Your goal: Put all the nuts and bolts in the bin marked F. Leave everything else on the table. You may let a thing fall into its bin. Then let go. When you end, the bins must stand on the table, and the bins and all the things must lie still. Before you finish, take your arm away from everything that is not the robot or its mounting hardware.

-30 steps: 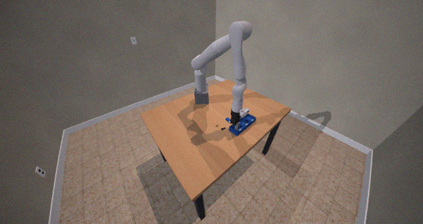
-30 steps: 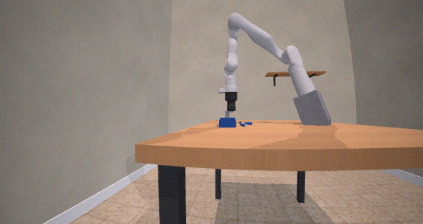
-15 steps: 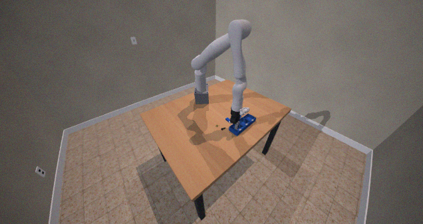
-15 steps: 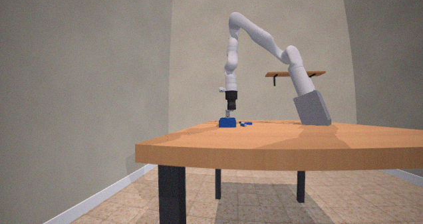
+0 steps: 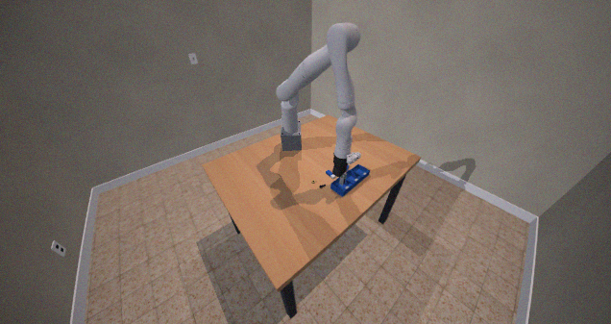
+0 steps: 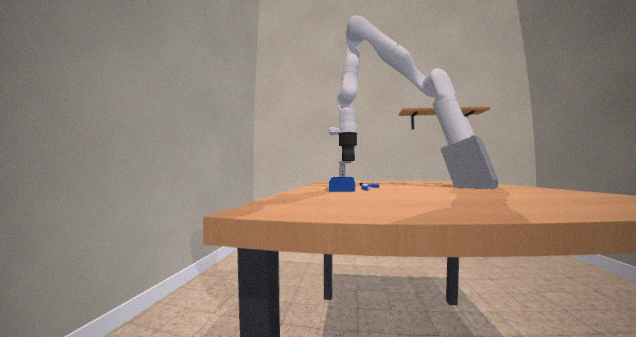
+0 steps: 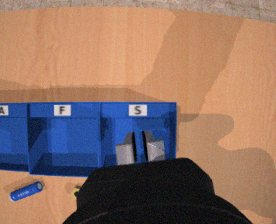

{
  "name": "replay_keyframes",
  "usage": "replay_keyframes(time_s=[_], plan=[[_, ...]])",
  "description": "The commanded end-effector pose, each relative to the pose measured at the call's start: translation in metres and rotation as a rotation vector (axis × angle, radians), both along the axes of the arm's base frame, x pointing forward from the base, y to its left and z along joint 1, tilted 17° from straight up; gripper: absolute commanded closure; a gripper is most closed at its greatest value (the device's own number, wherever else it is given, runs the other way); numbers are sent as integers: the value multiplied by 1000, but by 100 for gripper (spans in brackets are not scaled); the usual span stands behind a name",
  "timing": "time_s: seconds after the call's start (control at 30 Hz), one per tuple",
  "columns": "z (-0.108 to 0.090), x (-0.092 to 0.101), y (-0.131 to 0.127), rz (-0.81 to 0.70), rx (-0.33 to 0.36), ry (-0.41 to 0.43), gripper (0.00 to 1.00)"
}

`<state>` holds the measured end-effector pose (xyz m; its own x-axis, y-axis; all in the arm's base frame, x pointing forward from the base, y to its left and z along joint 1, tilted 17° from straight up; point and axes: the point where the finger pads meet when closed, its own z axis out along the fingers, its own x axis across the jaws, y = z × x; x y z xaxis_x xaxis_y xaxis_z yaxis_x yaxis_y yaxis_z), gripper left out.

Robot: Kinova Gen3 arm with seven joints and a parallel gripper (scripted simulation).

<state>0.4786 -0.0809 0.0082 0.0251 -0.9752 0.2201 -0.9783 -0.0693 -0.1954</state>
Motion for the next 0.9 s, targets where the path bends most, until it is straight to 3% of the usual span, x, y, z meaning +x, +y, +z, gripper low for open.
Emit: replay_keyframes(time_s=[0.0,0.27,0.5,0.87], plan=[[6,2,2,2,2,-9,69],[28,-3,7,2,2,-9,69],[28,-3,7,2,2,-9,69],[19,1,51,2,2,-9,69]])
